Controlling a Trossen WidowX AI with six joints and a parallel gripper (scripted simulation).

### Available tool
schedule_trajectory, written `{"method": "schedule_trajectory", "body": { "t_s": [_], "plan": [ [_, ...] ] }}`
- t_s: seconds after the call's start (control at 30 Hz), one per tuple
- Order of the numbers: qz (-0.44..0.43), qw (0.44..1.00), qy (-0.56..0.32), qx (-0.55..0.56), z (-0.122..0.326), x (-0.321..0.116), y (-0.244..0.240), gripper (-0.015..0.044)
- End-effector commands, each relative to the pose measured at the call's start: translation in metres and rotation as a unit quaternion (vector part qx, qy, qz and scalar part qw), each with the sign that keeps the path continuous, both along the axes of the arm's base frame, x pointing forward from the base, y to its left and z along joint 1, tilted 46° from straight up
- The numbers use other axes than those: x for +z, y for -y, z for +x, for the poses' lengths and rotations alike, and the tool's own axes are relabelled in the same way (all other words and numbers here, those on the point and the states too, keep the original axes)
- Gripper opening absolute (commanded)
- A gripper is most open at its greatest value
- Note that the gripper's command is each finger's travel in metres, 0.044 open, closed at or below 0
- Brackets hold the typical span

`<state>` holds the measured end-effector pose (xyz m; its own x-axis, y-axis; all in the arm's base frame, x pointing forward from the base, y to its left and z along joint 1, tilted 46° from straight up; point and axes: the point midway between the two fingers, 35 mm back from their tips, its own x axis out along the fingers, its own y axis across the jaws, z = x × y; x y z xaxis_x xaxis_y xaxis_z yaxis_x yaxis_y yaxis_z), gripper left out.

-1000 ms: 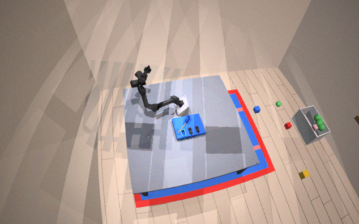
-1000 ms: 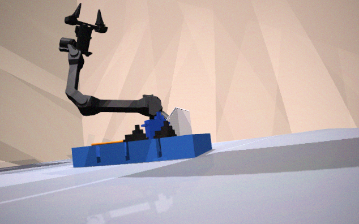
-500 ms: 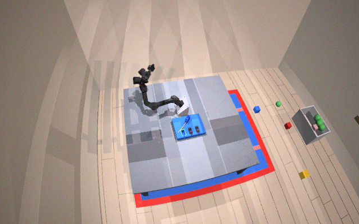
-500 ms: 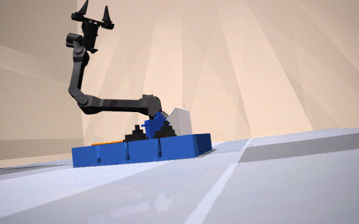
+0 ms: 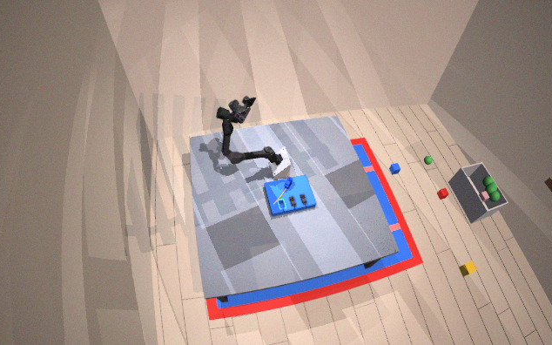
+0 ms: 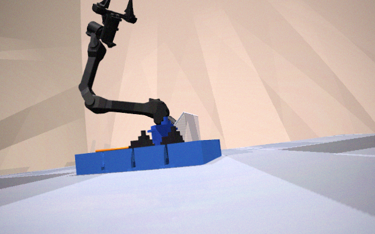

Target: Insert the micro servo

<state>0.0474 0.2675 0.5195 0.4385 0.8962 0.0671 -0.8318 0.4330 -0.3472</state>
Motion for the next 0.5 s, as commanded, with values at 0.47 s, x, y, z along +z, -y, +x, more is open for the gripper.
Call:
{"method": "schedule_trajectory", "body": {
  "t_s": [0.47],
  "plan": [
    [-0.082,0.991,-0.080,-0.076,0.041,-0.073,-0.038,0.0440]
  ]
}}
